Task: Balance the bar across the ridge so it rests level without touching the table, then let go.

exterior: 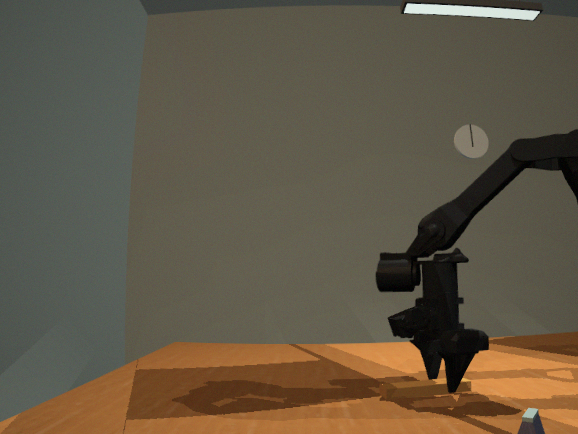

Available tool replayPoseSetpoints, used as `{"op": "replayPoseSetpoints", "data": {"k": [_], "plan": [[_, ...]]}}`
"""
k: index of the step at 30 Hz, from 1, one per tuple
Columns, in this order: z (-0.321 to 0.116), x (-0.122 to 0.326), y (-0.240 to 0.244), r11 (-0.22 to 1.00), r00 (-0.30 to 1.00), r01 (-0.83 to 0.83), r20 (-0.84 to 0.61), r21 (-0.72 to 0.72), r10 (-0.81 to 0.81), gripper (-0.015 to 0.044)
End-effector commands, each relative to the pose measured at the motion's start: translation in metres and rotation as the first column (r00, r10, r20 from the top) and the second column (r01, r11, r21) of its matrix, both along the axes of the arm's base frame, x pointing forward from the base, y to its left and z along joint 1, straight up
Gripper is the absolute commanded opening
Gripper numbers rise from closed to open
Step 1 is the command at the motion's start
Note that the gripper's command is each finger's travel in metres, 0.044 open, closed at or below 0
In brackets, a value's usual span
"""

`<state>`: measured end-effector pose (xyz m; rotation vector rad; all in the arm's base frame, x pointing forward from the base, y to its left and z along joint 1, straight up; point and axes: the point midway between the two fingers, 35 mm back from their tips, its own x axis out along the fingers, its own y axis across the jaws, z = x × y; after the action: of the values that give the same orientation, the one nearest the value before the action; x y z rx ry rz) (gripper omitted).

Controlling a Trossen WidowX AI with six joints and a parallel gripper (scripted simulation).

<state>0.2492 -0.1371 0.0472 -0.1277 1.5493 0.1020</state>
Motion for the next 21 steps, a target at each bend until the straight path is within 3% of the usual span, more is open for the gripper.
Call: {"op": "replayPoseSetpoints", "data": {"k": [1, 4, 11, 18, 21], "plan": [[-0.0007, 0.0003, 0.0004, 1.000, 1.000, -0.005, 0.002, 0.003, 0.005, 0.0315], [-0.0007, 0.0003, 0.0004, 1.000, 1.000, -0.005, 0.002, 0.003, 0.005, 0.0315], [-0.0001, 0.0000, 0.0000, 1.000, 1.000, 0.000, 0.000, 0.000, 0.000, 0.0131], [-0.0001, 0.0000, 0.0000, 1.000, 1.000, 0.000, 0.000, 0.000, 0.000, 0.0085], [0.0035, 0.0006, -0.0003, 1.000, 1.000, 0.000, 0.000, 0.000, 0.000, 0.0006]]}}
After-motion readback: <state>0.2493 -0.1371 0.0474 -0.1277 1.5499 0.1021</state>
